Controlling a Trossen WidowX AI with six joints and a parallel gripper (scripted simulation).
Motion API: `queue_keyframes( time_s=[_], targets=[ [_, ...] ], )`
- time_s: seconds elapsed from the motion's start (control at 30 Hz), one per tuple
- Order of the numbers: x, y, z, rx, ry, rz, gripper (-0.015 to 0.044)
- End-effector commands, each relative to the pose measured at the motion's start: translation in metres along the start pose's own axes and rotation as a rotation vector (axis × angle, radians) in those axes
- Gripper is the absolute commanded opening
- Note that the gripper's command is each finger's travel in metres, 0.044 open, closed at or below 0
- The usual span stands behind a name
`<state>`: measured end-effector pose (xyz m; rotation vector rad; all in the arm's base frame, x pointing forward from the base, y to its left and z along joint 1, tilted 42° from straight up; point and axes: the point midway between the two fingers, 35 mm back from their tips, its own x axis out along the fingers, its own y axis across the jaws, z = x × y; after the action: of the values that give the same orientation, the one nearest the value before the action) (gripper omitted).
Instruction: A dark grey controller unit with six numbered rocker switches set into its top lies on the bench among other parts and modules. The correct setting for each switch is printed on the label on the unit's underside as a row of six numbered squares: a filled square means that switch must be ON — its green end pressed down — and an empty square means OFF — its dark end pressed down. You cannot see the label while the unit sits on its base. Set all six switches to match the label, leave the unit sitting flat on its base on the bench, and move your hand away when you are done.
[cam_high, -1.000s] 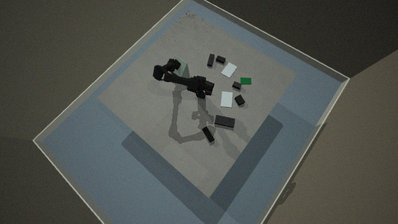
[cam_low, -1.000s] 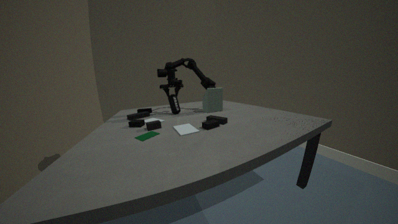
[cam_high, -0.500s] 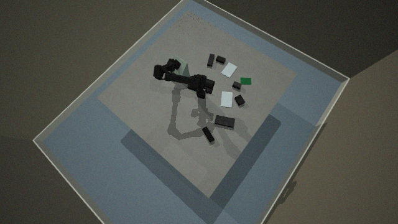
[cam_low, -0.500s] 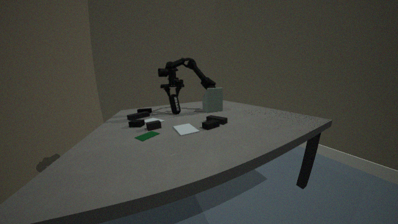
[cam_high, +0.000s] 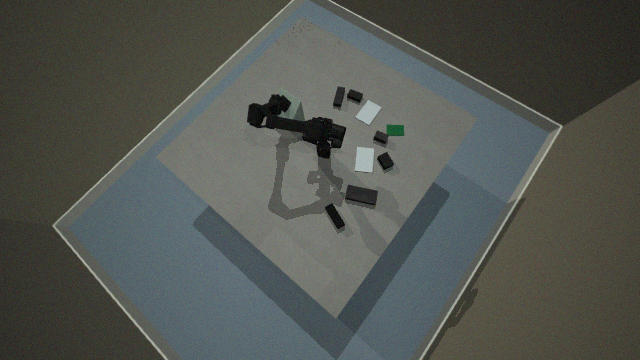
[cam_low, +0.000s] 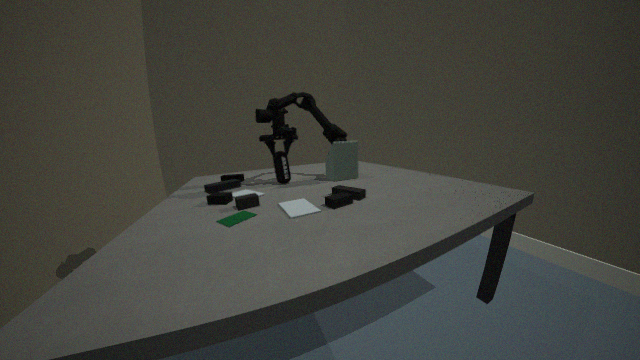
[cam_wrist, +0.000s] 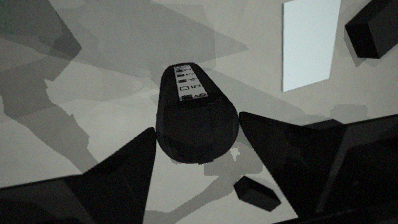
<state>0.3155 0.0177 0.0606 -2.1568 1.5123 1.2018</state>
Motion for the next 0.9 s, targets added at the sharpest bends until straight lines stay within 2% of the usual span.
queue_keyframes(
  time_s=[0.0,0.87],
  targets=[
    [0.004,0.001,0.007,-0.001,-0.011,0.009,0.0338],
    [0.005,0.001,0.028,-0.001,-0.011,0.009,0.0338]
  ],
)
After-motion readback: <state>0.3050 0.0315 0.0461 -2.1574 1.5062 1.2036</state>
